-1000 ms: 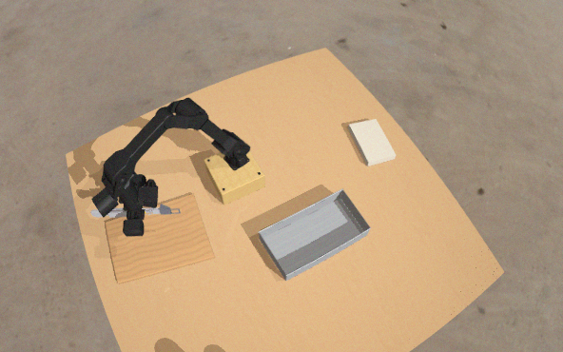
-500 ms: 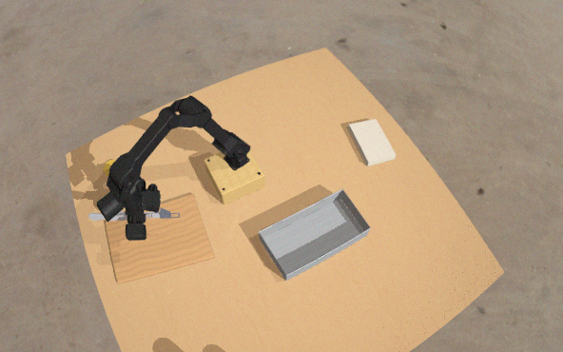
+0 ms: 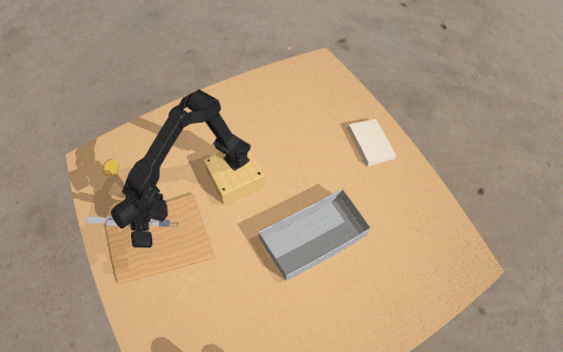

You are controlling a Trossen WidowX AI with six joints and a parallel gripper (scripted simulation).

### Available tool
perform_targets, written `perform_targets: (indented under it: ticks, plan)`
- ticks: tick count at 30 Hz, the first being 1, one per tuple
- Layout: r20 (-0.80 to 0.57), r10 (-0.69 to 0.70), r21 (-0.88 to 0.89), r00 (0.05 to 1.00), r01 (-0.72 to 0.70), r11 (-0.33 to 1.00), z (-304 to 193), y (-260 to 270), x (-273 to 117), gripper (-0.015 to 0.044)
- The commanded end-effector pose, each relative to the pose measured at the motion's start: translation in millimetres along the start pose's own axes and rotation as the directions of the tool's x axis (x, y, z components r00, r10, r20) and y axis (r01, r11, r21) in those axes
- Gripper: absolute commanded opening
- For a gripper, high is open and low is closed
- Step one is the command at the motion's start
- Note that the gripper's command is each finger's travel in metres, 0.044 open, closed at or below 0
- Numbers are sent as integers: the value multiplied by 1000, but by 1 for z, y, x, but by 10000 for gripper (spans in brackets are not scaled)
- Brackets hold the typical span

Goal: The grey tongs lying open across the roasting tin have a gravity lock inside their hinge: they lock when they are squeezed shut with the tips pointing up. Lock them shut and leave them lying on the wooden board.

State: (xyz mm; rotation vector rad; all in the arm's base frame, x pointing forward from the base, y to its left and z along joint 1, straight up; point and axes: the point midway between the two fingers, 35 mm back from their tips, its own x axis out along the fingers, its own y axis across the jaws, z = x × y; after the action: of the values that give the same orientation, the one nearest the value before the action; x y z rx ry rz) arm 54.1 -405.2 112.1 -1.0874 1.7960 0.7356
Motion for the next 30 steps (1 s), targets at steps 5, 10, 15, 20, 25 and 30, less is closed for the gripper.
perform_targets:
  ticks: [5, 10, 15, 20, 25, 30]
  plan:
    - [-159, 6, -16, 987, -8, 1000, -1, -5, -1, -150]
    - [-255, 10, -16, 967, -14, 1000, 1, -7, -2, -150]
    - [-347, 14, -10, 938, -19, 1000, 3, -7, -5, -150]
    - [-433, 19, 3, 901, -20, 1000, 7, -7, -9, -150]
    - [-512, 27, 23, 859, -18, 1000, 12, -4, -15, -150]
    - [-583, 37, 48, 811, -11, 999, 19, 0, -21, -150]
